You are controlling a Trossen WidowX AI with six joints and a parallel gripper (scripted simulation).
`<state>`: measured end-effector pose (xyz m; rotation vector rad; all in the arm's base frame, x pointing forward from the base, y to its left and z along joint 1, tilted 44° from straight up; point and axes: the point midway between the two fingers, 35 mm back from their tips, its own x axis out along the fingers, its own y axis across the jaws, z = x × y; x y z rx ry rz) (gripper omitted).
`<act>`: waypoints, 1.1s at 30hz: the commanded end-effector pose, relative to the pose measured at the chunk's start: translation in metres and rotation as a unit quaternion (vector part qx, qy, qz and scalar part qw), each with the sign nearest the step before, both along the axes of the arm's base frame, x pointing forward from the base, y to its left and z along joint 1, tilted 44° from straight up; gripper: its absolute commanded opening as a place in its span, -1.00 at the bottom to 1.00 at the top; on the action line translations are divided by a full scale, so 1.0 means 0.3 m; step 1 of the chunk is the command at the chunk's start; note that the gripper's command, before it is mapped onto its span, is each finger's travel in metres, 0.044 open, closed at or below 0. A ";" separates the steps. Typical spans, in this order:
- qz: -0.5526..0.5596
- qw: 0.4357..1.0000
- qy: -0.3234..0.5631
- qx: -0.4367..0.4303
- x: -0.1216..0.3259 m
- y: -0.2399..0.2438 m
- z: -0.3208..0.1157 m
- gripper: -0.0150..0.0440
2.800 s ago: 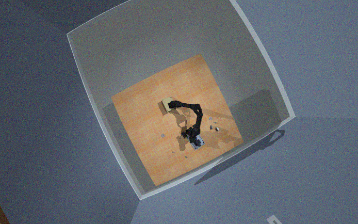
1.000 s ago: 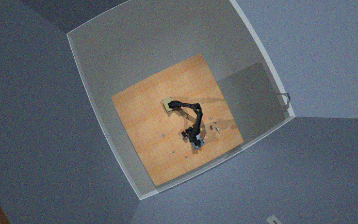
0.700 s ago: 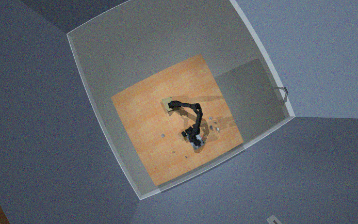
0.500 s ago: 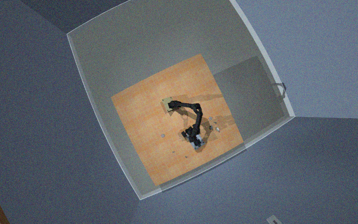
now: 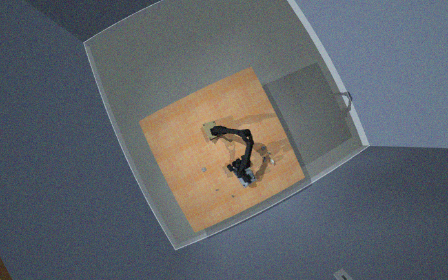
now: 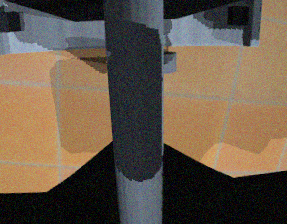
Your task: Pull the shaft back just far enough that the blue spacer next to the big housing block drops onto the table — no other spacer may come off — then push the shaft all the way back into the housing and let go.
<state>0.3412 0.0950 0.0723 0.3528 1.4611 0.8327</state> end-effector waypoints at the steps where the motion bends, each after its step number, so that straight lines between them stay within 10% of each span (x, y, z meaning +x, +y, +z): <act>1: 0.000 1.000 -0.001 -0.001 0.009 0.002 0.002 -0.49; 33: 0.000 1.000 -0.002 0.000 0.048 0.012 0.009 -0.49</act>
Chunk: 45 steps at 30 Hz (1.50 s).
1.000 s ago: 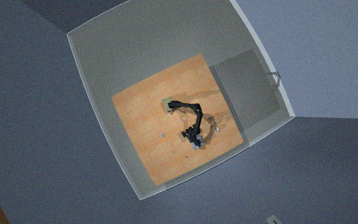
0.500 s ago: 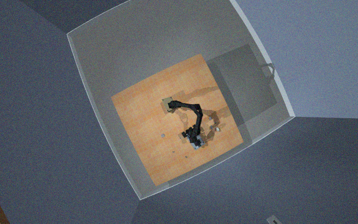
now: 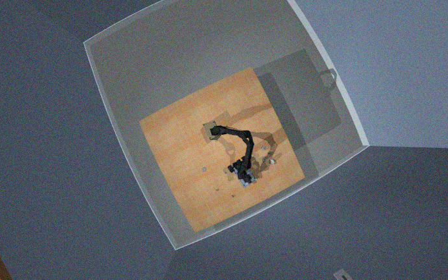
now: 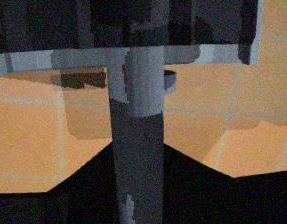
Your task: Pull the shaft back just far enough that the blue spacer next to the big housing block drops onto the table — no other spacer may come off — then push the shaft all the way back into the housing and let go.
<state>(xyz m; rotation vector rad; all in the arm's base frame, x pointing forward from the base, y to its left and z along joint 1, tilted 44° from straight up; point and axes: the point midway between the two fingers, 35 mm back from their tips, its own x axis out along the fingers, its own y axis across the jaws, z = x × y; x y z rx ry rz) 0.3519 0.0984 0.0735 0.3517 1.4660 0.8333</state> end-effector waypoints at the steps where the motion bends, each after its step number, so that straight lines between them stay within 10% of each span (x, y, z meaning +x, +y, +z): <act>1: -0.002 1.000 -0.004 0.000 0.014 0.001 0.005 -0.49; 45: -0.002 1.000 -0.004 0.000 0.067 0.017 0.013 -0.49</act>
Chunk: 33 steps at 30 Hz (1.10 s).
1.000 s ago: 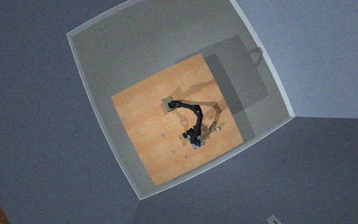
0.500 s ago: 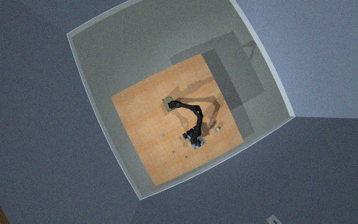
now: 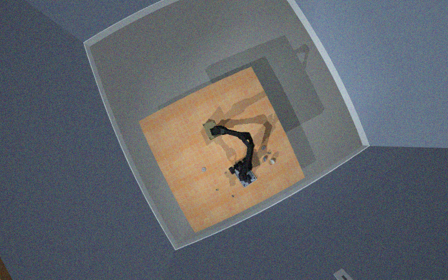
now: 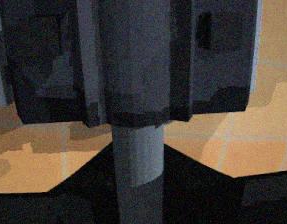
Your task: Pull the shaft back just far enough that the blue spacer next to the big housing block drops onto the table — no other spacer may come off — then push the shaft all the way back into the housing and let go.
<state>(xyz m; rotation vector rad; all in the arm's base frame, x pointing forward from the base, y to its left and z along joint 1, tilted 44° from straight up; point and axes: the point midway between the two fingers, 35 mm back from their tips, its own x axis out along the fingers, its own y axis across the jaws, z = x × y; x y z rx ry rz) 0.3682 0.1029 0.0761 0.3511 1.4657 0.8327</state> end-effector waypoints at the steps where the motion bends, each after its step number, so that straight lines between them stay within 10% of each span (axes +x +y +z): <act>1: -0.002 1.000 -0.004 0.001 0.014 0.002 0.005 -0.49; 33: -0.002 1.000 -0.004 0.001 0.045 0.011 0.009 -0.49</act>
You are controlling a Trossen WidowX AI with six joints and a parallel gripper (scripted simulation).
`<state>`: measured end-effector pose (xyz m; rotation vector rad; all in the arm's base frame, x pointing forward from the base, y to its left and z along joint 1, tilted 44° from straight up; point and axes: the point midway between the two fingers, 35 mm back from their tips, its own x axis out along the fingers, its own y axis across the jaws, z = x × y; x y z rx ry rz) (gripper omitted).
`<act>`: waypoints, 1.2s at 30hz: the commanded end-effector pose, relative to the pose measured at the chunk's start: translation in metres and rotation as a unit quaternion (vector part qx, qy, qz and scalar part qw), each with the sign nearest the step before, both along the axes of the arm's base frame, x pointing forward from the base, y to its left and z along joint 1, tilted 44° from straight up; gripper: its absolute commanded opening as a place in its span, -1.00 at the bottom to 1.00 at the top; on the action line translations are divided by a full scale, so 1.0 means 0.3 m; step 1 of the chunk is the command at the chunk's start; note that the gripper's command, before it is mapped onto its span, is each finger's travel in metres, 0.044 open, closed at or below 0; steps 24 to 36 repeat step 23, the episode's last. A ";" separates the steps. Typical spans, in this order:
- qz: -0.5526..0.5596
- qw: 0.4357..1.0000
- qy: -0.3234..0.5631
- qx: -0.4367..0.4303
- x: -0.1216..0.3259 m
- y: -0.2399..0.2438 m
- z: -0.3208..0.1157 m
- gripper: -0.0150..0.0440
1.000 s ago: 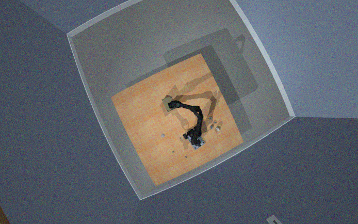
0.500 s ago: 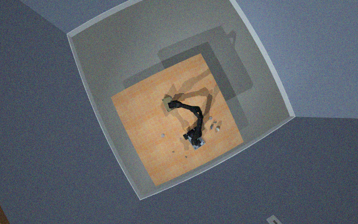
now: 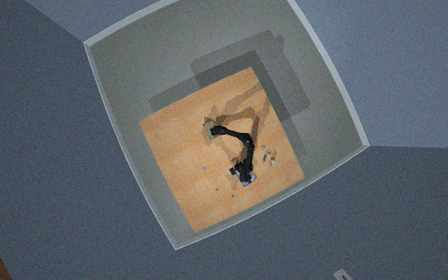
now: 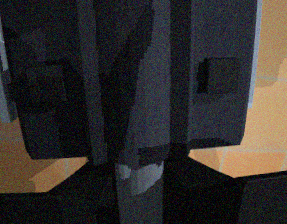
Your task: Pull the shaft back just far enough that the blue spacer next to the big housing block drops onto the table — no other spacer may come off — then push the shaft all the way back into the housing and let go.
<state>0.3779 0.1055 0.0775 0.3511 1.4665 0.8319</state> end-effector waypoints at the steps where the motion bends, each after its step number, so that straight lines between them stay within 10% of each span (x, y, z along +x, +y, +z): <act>1: -0.002 1.000 -0.005 0.001 0.013 0.002 0.005 -0.49; 9: -0.002 1.000 -0.005 0.001 0.013 0.003 0.005 -0.49; 23: 0.000 1.000 0.001 0.000 0.005 -0.015 0.016 0.75; 36: 0.000 1.000 0.001 0.000 0.005 -0.015 0.016 0.75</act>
